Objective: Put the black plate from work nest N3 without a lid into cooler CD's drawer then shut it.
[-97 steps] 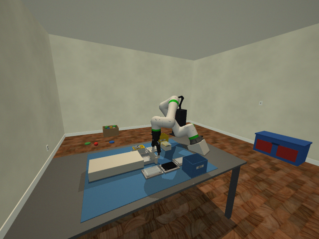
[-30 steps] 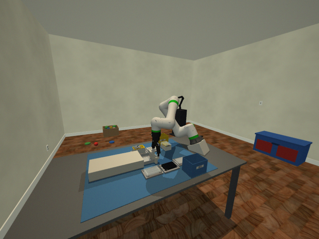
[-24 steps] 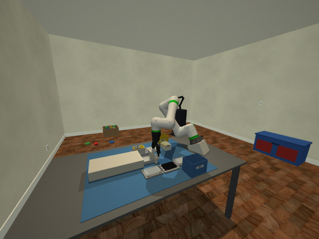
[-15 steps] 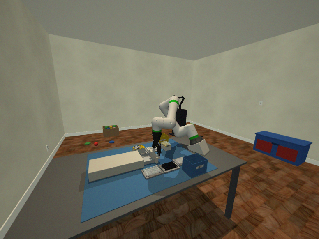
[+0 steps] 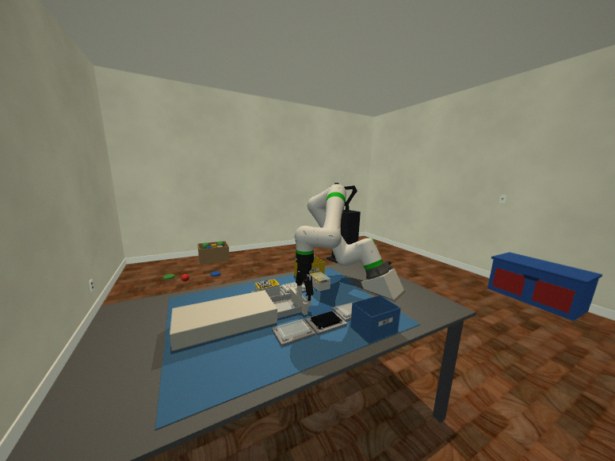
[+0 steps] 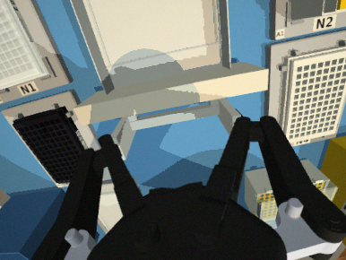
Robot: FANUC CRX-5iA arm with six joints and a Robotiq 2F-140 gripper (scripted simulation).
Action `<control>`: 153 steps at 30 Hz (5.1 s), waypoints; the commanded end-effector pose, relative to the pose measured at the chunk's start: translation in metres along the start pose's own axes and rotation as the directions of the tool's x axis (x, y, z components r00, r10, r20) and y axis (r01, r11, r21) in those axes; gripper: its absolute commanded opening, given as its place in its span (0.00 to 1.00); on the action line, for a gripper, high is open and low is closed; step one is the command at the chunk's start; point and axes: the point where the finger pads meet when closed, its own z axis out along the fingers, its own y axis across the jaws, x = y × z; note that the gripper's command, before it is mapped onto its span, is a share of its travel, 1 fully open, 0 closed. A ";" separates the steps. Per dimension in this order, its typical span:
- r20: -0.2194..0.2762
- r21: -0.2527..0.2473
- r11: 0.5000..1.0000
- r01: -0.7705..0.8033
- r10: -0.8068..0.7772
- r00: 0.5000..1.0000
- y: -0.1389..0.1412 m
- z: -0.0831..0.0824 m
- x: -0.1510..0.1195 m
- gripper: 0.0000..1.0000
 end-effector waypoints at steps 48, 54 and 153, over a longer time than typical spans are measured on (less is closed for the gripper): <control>0.000 0.000 1.000 0.000 0.000 1.000 0.000 0.000 -0.025 0.00; 0.000 0.000 1.000 0.000 0.000 1.000 0.000 0.000 -0.025 0.00; 0.000 0.000 1.000 0.000 0.000 1.000 0.000 -0.088 -0.025 0.87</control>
